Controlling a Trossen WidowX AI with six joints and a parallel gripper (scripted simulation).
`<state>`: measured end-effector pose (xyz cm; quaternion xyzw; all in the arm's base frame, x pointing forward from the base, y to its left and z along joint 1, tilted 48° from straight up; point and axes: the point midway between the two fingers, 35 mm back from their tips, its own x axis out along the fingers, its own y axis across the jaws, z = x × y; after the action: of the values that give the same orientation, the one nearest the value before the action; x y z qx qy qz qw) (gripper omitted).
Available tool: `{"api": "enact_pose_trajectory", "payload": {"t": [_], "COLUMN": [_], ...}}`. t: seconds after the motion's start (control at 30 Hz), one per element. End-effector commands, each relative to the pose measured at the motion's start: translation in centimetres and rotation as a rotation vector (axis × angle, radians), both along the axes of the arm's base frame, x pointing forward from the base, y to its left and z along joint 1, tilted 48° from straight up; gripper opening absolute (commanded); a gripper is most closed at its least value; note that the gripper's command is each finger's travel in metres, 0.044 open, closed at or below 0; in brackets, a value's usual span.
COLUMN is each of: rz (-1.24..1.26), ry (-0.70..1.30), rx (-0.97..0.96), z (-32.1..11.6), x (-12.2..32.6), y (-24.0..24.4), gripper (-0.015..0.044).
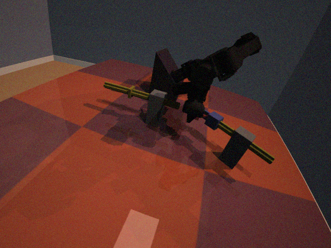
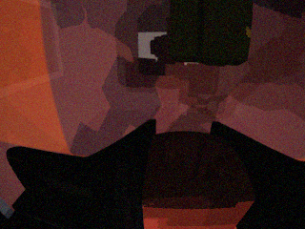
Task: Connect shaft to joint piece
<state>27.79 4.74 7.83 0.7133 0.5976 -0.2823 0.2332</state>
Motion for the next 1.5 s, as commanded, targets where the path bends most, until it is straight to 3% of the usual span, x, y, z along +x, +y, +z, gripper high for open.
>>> {"api": "enact_pose_trajectory", "payload": {"t": [0.0, 0.17, 0.27, 0.63, 1.47], "rz": [0.000, 0.000, 0.000, 0.000, 0.008], "ry": [0.000, 0.000, 0.000, 0.000, -0.004], "rx": [-0.001, -0.001, -0.001, -0.001, -0.072], "z": [0.0, 0.0, 0.0, 0.0, 2.3], "x": [0.0, 0.0, 0.0, 0.0, -0.4], "y": [0.0, 0.0, 0.0, 0.0, -2.1], "gripper": [0.0000, 0.0131, 0.0147, 0.0436, 0.0440]}}
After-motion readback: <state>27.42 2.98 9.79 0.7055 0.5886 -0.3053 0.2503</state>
